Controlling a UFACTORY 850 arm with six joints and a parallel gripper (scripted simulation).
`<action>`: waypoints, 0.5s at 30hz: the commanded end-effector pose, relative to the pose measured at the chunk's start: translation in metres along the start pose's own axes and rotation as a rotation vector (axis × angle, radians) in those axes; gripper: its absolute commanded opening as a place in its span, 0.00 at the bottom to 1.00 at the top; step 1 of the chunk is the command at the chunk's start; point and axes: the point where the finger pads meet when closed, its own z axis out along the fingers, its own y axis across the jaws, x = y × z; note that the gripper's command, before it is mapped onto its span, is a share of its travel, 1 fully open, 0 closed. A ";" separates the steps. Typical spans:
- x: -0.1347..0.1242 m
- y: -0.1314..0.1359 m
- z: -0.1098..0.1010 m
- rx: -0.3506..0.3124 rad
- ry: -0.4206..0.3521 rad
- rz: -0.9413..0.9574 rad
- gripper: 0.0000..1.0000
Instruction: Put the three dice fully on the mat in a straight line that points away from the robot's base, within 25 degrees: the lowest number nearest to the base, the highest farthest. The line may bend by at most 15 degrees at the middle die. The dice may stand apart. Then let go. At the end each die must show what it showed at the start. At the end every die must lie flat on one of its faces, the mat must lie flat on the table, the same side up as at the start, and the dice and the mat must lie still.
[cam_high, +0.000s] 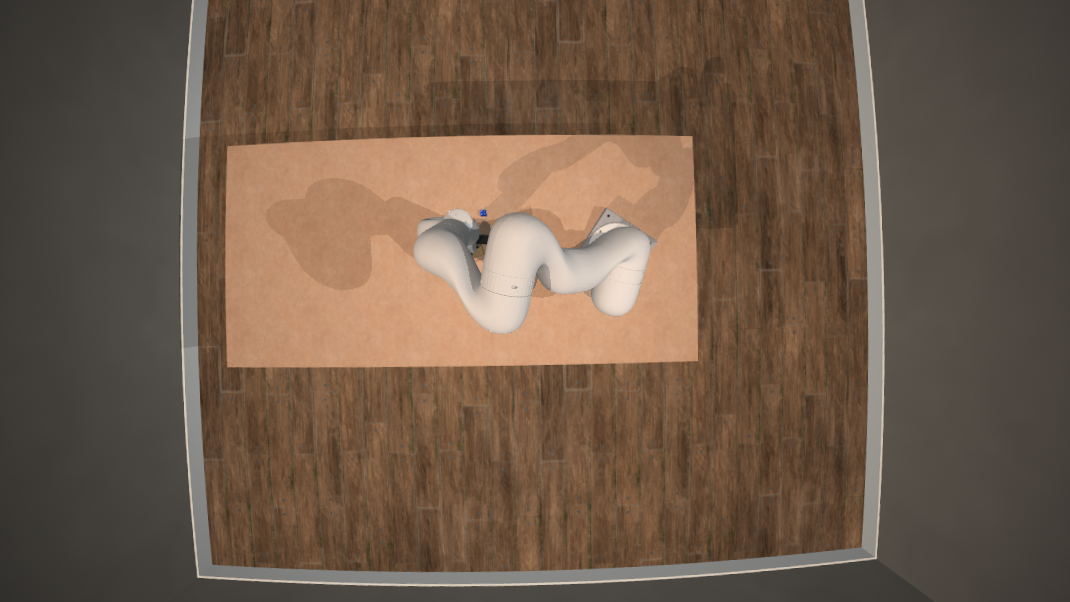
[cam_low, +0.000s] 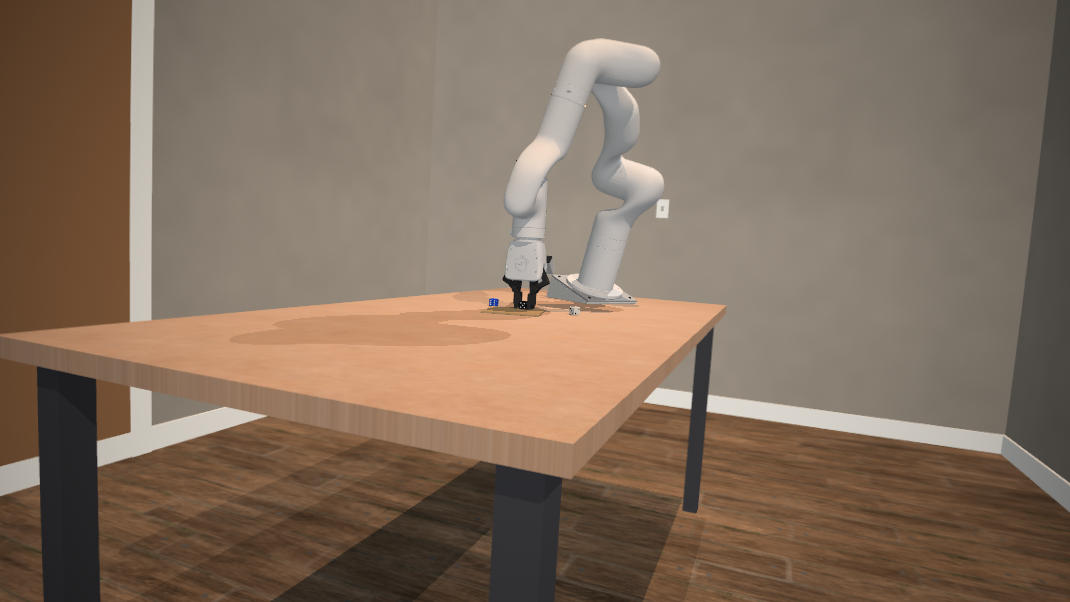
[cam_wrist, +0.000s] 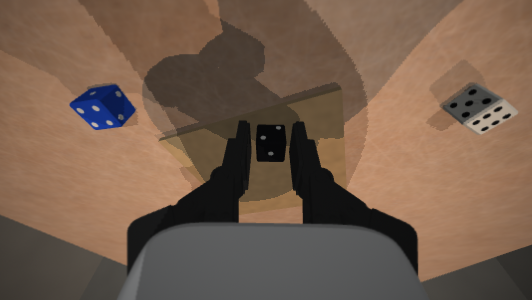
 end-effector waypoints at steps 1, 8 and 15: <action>-0.001 0.000 -0.001 0.000 -0.002 0.000 0.36; -0.001 0.000 -0.001 0.000 -0.002 0.000 0.36; -0.001 0.000 -0.003 0.000 -0.002 0.000 0.36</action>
